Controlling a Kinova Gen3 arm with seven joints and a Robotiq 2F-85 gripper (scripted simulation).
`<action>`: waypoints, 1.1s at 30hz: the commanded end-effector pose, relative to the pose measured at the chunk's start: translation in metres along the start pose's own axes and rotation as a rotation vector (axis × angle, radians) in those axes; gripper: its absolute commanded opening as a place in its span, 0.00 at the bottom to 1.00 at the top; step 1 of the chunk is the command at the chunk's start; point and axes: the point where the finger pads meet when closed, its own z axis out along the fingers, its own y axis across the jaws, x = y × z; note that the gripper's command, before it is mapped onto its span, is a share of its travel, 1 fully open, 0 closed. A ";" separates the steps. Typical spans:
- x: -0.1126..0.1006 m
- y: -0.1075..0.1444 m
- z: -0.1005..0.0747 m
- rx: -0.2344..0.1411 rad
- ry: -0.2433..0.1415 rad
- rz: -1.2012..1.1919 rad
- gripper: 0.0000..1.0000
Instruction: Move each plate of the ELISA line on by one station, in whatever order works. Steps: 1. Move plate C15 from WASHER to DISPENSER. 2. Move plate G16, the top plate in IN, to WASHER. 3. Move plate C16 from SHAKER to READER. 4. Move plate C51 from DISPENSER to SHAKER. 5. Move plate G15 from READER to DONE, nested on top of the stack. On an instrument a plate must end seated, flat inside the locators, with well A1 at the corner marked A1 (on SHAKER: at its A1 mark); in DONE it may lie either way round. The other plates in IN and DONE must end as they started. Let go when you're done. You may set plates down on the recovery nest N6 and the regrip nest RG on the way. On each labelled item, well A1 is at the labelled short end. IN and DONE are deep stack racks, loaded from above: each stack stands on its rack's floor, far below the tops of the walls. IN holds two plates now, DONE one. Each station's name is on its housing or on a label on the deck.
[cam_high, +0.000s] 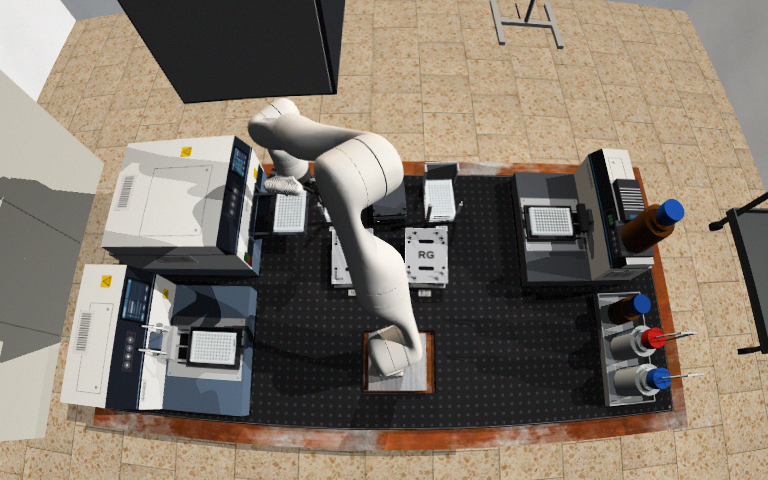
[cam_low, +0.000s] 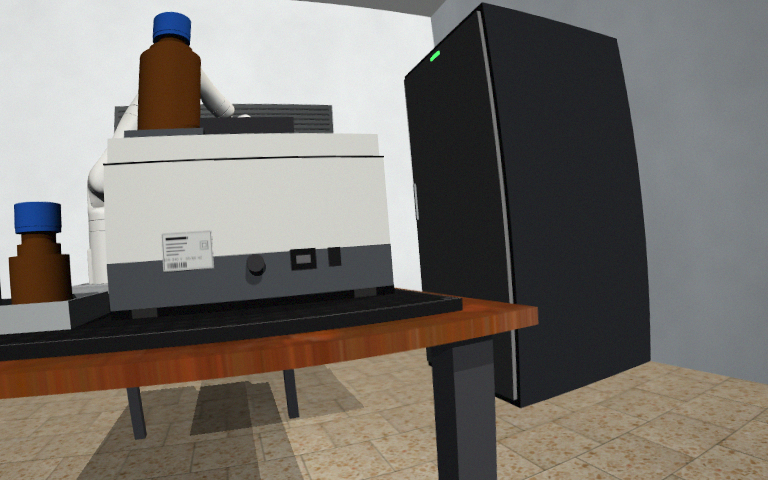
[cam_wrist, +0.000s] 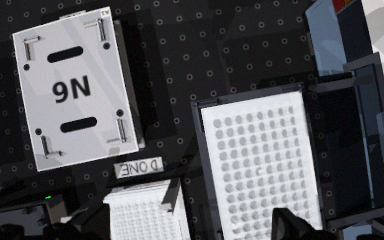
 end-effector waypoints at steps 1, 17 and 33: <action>-0.002 -0.012 -0.001 -0.001 -0.003 0.040 1.00; -0.010 -0.058 -0.001 -0.001 -0.003 0.080 1.00; -0.018 -0.104 -0.001 -0.001 -0.003 0.162 1.00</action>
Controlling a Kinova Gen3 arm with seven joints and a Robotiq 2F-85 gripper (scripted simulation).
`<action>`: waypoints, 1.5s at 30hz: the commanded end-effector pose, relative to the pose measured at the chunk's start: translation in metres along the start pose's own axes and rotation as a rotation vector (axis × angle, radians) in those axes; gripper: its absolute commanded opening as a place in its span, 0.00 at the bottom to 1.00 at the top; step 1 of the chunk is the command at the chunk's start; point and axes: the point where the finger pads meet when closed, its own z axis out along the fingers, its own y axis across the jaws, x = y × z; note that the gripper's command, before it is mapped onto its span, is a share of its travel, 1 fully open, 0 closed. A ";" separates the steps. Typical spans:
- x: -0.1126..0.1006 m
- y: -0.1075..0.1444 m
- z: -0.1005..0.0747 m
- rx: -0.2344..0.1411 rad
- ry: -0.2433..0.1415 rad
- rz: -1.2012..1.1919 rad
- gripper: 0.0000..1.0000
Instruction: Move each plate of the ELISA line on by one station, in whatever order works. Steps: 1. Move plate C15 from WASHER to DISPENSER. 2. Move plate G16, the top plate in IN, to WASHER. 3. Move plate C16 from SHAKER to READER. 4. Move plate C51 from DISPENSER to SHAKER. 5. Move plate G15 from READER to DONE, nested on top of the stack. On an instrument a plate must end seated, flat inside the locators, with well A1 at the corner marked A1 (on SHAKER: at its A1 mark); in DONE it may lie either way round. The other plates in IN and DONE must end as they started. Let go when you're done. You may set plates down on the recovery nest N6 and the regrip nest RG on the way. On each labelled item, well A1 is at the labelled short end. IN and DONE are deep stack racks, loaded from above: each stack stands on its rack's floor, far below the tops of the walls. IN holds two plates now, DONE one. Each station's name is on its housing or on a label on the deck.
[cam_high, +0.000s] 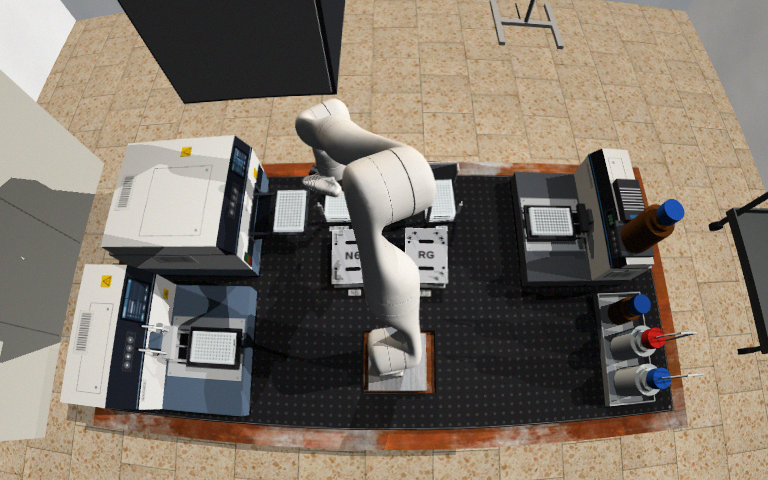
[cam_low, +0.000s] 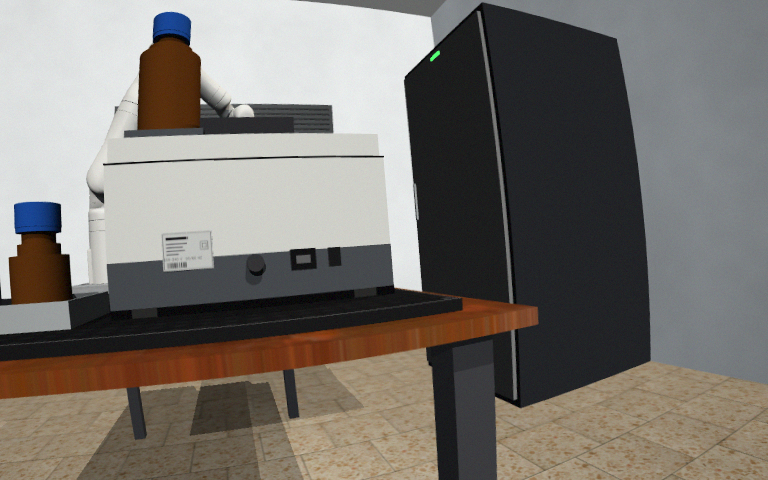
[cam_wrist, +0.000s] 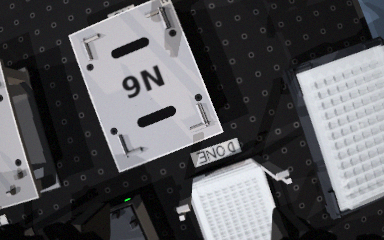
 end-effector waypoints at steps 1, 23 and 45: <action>-0.004 -0.011 -0.001 -0.001 -0.001 0.000 1.00; -0.025 -0.072 -0.001 -0.001 -0.001 0.122 1.00; -0.045 -0.130 -0.001 -0.001 -0.001 0.284 1.00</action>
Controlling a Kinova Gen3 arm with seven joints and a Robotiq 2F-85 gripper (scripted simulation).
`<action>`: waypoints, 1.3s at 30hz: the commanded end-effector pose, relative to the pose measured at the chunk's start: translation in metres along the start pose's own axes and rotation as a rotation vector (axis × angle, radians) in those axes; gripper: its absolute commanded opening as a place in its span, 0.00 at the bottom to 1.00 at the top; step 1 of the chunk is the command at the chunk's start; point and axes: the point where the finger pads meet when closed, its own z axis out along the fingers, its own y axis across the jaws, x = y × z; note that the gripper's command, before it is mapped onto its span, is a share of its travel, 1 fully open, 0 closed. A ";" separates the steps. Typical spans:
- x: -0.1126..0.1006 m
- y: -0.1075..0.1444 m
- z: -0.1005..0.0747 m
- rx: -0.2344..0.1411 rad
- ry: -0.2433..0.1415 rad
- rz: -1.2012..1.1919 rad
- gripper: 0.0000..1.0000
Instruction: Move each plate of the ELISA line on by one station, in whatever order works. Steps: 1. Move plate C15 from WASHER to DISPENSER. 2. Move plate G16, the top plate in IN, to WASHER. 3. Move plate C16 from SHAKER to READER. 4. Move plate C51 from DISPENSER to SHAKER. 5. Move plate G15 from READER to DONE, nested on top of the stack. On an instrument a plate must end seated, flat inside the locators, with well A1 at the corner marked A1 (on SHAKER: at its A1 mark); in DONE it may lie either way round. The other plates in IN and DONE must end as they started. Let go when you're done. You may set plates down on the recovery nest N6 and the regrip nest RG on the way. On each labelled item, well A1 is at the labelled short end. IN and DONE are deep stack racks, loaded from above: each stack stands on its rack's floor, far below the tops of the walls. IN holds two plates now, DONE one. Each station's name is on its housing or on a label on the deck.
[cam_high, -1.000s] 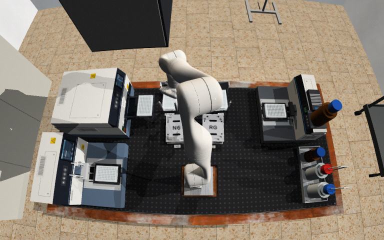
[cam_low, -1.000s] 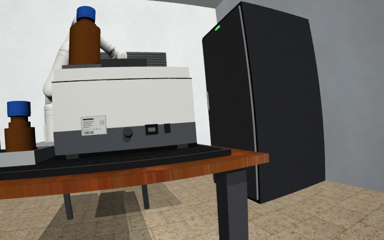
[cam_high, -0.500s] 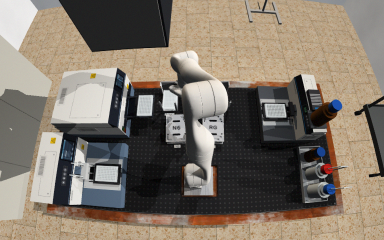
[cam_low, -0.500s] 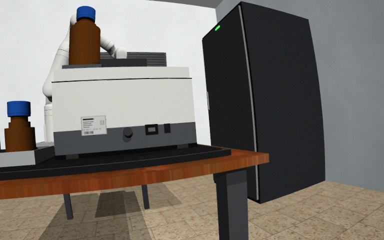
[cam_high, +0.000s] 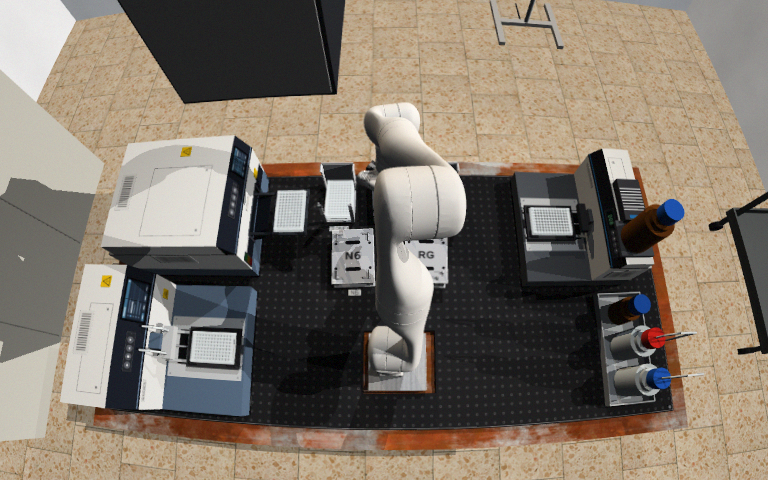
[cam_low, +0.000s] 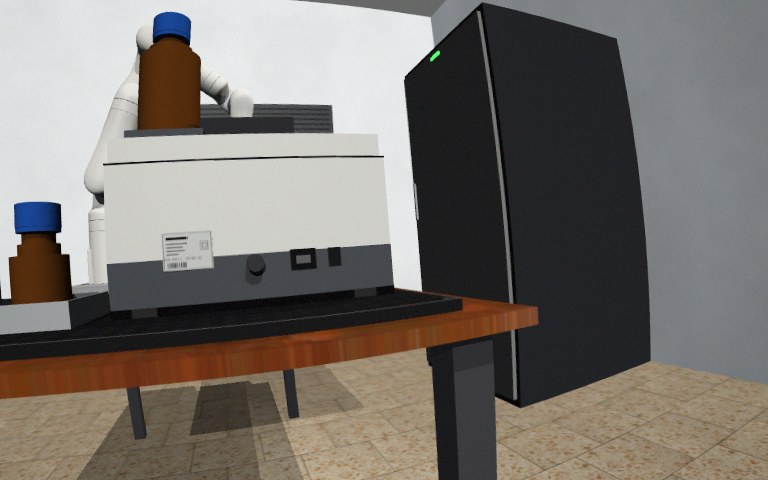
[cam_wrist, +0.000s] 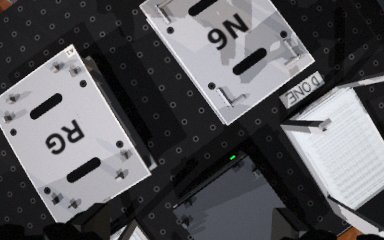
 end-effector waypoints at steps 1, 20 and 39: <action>-0.003 -0.004 -0.001 -0.001 -0.001 0.030 1.00; -0.034 -0.051 -0.001 -0.001 -0.001 0.193 1.00; -0.066 -0.098 -0.001 -0.001 -0.001 0.235 1.00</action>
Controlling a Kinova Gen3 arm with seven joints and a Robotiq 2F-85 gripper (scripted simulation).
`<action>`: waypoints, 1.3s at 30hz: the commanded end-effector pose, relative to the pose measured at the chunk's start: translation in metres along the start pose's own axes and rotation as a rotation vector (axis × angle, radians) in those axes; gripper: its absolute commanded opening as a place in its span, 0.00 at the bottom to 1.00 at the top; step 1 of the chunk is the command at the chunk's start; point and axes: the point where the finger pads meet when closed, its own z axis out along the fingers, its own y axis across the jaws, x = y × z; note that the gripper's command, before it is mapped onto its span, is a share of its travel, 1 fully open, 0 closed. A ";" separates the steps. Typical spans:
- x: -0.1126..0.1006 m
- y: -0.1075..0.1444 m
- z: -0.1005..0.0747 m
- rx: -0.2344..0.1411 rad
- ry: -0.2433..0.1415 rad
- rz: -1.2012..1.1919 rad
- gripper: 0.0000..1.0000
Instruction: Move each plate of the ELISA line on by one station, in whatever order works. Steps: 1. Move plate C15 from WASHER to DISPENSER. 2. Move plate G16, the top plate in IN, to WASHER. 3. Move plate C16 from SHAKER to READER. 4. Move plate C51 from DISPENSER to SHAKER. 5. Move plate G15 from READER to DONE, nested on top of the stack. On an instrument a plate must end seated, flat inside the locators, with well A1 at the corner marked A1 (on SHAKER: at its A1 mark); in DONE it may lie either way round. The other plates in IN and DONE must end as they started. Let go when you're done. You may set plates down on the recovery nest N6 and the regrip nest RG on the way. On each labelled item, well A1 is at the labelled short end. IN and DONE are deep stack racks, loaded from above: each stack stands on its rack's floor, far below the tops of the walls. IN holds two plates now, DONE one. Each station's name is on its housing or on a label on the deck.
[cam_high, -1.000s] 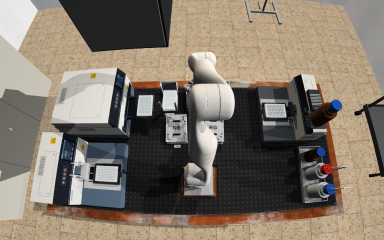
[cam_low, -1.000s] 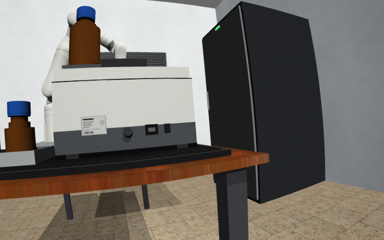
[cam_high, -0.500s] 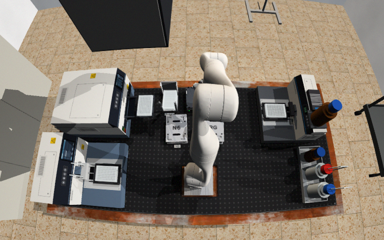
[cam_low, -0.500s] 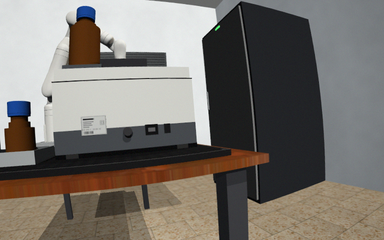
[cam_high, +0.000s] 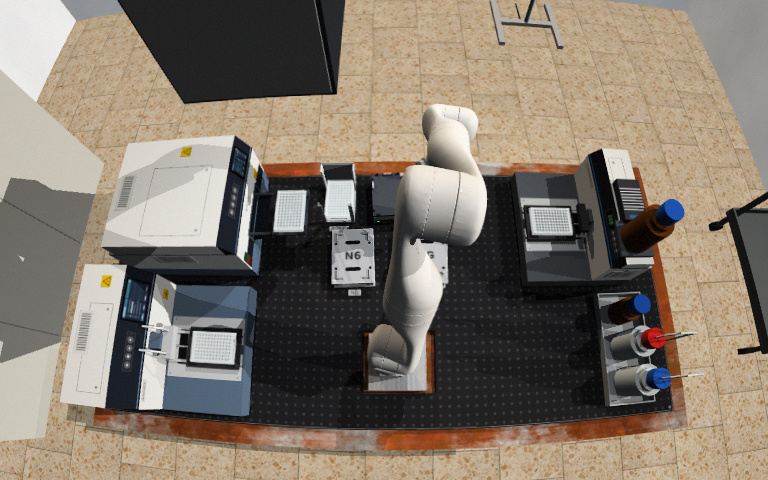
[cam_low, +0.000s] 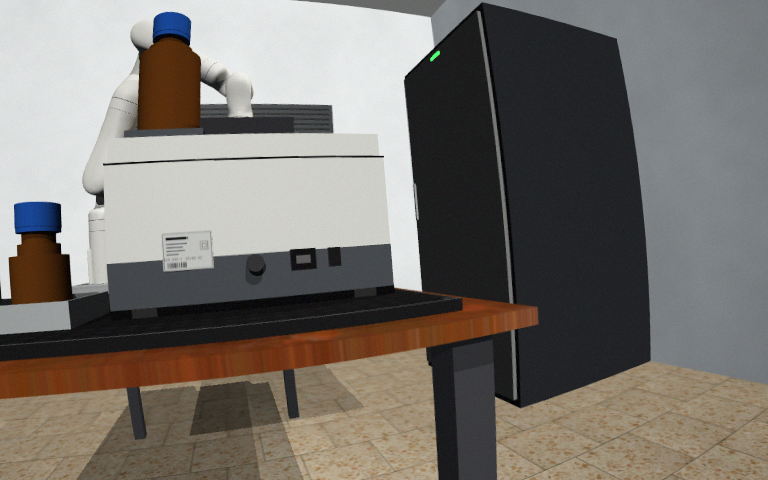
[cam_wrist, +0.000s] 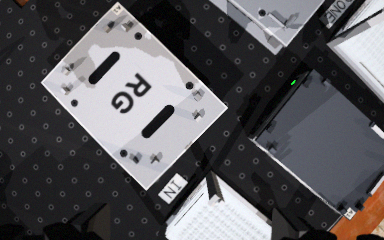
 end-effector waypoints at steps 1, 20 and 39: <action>-0.009 -0.007 -0.001 -0.001 -0.001 0.040 1.00; -0.049 -0.046 -0.001 -0.001 -0.001 0.122 1.00; -0.091 -0.084 -0.001 -0.001 -0.001 0.244 1.00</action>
